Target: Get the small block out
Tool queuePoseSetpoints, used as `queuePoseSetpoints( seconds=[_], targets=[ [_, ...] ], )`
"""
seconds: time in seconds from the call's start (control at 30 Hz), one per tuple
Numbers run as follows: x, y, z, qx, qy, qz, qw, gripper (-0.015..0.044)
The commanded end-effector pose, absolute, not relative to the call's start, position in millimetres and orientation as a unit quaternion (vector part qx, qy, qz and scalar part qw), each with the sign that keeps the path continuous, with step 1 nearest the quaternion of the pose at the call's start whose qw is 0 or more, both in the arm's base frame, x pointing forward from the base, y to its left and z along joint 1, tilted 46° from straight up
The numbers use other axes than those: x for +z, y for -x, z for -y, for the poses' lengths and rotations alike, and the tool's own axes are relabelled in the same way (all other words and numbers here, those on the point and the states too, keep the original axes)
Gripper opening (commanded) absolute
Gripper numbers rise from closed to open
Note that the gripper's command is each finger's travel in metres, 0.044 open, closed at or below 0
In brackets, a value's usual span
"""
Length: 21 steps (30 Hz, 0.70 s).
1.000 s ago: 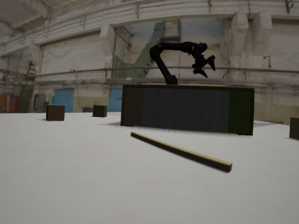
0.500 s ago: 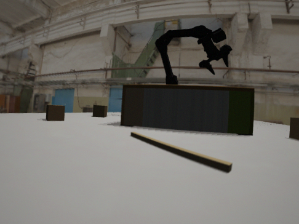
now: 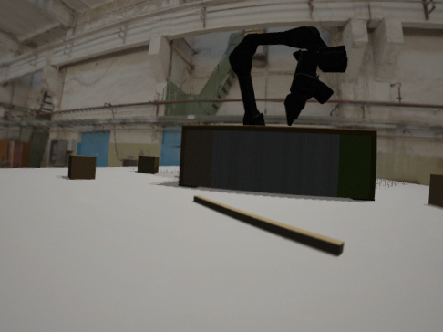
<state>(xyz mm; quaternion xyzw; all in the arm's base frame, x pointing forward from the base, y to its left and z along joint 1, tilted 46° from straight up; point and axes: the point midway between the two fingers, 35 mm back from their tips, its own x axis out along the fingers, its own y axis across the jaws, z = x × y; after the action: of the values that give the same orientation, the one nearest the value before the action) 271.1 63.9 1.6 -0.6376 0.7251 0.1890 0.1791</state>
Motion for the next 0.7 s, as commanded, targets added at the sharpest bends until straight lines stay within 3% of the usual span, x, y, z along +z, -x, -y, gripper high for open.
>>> queuePoseSetpoints(
  seconds=[0.0, 0.67],
  targets=[
    [5.2, -282.5, -38.8, 0.143, 0.634, -0.742, 0.163, 0.0400],
    [-10.3, -281.6, -25.3, 0.143, 0.634, -0.742, 0.163, 0.0400]
  ],
)
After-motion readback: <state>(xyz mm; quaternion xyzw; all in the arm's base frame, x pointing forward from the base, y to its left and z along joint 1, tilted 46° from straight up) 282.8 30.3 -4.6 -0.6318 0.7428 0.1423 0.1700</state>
